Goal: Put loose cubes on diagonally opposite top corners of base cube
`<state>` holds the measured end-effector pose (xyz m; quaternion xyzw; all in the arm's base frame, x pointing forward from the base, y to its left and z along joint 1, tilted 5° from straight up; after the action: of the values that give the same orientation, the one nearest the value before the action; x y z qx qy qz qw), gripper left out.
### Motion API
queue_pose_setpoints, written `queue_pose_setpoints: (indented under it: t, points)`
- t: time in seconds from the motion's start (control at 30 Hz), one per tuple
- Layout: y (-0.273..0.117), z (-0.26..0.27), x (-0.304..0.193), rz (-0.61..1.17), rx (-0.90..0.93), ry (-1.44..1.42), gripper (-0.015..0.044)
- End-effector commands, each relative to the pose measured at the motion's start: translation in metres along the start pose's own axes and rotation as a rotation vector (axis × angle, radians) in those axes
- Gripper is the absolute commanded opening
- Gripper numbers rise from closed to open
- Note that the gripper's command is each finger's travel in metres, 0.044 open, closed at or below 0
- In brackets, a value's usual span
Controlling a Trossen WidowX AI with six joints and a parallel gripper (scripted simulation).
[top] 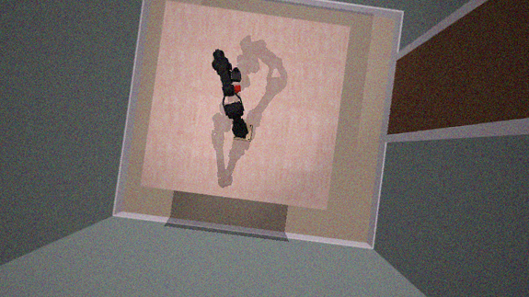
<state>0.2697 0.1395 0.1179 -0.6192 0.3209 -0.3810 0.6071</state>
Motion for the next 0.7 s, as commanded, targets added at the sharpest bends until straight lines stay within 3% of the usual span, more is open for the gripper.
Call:
queue_pose_setpoints:
  t: [0.0,0.27,0.47,0.67]
  points:
    - [-0.004,0.001,0.0,0.0,0.006,0.003,0.0205]
    - [-0.012,0.0,0.0,0.0,0.001,0.0,0.04]
    - [-0.013,0.0,-0.002,0.0,-0.003,-0.003,0.04]
    - [-0.015,0.003,-0.083,0.007,-0.003,-0.003,0.04]
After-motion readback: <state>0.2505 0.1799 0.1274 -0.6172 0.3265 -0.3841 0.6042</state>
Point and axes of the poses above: the point midway between the two fingers, 35 mm back from their tips, its own y axis out along the fingers, its own z axis across the jaws, x = y × z, the point moved 3 cm from there along -y, back along the fingers, and after that the axes turned 12 degrees about -y, right-handed, at the moved point
